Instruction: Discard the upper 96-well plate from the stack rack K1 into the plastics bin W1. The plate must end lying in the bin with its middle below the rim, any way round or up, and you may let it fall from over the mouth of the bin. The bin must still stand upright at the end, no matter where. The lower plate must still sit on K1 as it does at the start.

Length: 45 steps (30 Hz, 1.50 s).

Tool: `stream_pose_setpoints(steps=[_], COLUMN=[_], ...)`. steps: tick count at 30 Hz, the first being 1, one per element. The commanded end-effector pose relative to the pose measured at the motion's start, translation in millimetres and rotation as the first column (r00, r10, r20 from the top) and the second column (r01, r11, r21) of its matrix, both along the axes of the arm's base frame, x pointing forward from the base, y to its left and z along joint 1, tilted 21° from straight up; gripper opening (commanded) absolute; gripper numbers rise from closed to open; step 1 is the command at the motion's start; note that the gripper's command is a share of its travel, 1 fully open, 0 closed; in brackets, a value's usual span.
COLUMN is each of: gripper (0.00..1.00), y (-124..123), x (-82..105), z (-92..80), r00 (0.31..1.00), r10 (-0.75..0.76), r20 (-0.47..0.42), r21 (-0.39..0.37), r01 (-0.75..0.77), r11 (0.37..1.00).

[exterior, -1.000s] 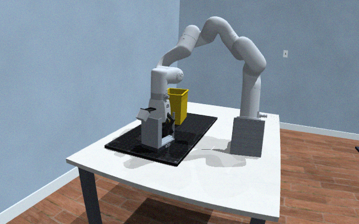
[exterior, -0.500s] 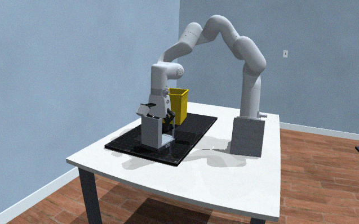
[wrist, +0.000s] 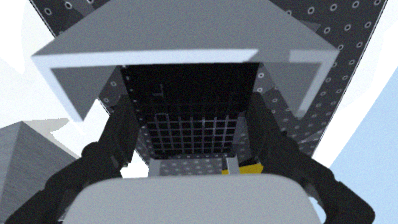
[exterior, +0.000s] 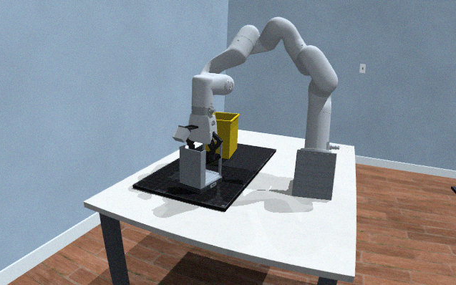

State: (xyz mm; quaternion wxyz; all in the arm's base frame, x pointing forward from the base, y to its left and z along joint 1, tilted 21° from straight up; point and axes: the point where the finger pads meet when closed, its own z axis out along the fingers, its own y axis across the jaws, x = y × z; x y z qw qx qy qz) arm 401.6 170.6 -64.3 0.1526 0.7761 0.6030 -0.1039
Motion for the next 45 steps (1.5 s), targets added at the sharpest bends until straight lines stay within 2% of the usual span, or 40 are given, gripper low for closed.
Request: stream_pose_setpoints(steps=[1,45], gripper=[0.0,0.0], y=[5,28], x=[1.1,-0.5], z=[8.4,69.1], r00=[1.0,1.0], r10=[0.002,0.002], r20=[0.004,0.004], r21=[0.003,0.003], r01=[-0.002,-0.002], r11=[1.0,1.0])
